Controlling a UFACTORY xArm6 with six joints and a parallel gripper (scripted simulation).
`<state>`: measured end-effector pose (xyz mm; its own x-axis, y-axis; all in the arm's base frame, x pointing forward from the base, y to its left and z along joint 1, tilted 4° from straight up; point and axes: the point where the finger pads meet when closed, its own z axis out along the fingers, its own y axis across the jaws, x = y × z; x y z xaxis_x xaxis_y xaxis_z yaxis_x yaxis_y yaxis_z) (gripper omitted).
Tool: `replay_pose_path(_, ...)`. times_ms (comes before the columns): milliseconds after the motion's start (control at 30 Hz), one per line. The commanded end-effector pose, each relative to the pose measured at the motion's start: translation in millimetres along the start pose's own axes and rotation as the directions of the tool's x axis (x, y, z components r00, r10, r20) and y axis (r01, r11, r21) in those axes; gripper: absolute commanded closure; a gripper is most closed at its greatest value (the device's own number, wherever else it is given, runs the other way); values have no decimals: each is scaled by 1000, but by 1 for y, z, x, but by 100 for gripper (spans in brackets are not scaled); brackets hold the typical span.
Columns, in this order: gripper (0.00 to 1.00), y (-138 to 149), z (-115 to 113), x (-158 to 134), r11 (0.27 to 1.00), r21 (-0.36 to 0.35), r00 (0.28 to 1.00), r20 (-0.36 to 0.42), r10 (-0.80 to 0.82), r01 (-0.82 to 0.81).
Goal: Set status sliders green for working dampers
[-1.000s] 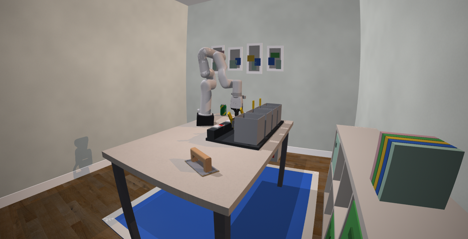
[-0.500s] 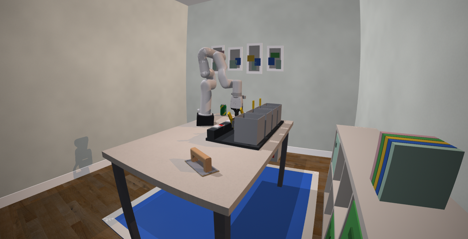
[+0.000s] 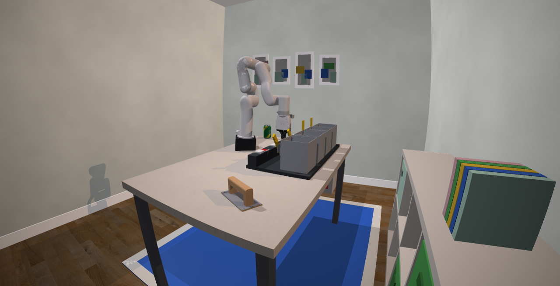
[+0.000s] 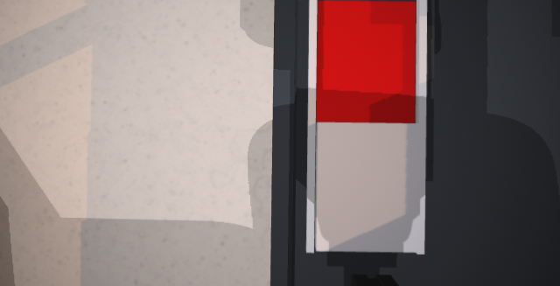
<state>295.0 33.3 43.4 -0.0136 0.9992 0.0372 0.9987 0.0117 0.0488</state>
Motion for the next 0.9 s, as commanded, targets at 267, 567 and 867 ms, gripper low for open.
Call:
replay_pose_path(267, 100, 1, -1, 0, 1000, -3, 1000, 0, 0, 0)
replay_pose_path(567, 100, 1, 2, 0, 1000, -3, 1000, 0, 0, 0)
replay_pose_path(867, 100, 1, 8, 0, 1000, -3, 1000, 0, 0, 0)
